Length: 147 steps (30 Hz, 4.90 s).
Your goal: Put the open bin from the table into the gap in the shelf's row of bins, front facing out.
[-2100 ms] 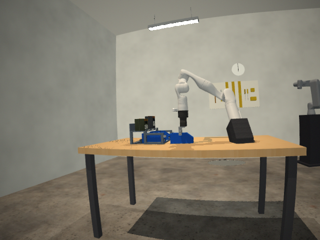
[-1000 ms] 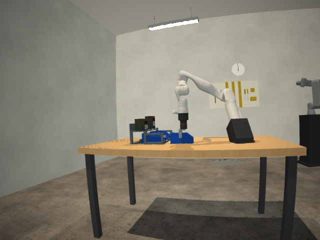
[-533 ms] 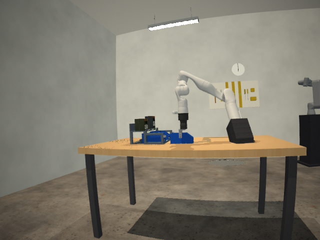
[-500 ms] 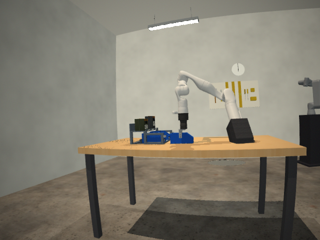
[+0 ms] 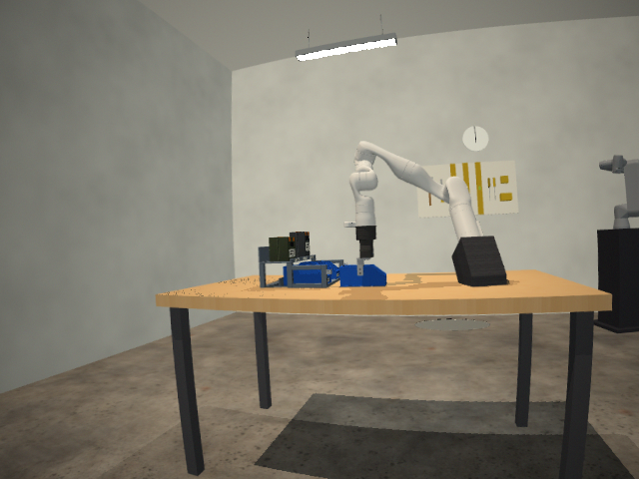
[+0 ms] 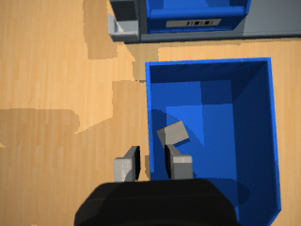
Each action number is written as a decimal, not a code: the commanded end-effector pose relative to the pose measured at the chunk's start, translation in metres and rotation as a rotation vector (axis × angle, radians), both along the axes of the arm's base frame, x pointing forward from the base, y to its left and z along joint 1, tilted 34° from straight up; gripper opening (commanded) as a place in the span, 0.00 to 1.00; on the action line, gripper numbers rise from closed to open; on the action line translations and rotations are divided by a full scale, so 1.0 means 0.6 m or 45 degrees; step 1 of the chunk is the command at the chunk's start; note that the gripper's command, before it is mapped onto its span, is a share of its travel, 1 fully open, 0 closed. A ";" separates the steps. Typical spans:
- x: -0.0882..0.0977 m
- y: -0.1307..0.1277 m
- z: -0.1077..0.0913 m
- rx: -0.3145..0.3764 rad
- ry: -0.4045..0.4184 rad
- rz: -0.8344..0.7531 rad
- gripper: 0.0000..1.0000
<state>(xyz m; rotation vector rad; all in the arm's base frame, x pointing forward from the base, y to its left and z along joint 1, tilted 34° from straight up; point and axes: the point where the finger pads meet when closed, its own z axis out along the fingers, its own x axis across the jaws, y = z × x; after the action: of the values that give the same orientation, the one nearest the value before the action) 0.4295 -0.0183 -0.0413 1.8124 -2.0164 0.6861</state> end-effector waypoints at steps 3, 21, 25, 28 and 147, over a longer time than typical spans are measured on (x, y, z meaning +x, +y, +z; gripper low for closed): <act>-0.001 0.003 -0.003 0.008 -0.003 0.000 0.00; -0.001 0.004 -0.003 0.009 -0.003 0.002 0.00; -0.001 0.005 -0.003 0.009 -0.003 0.002 0.00; -0.001 0.005 -0.003 0.009 -0.003 0.002 0.00; -0.001 0.029 0.041 -0.001 -0.001 0.007 0.00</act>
<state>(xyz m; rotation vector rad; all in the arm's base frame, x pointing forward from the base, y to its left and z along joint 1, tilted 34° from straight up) 0.4277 -0.0024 -0.0198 1.8147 -2.0171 0.6849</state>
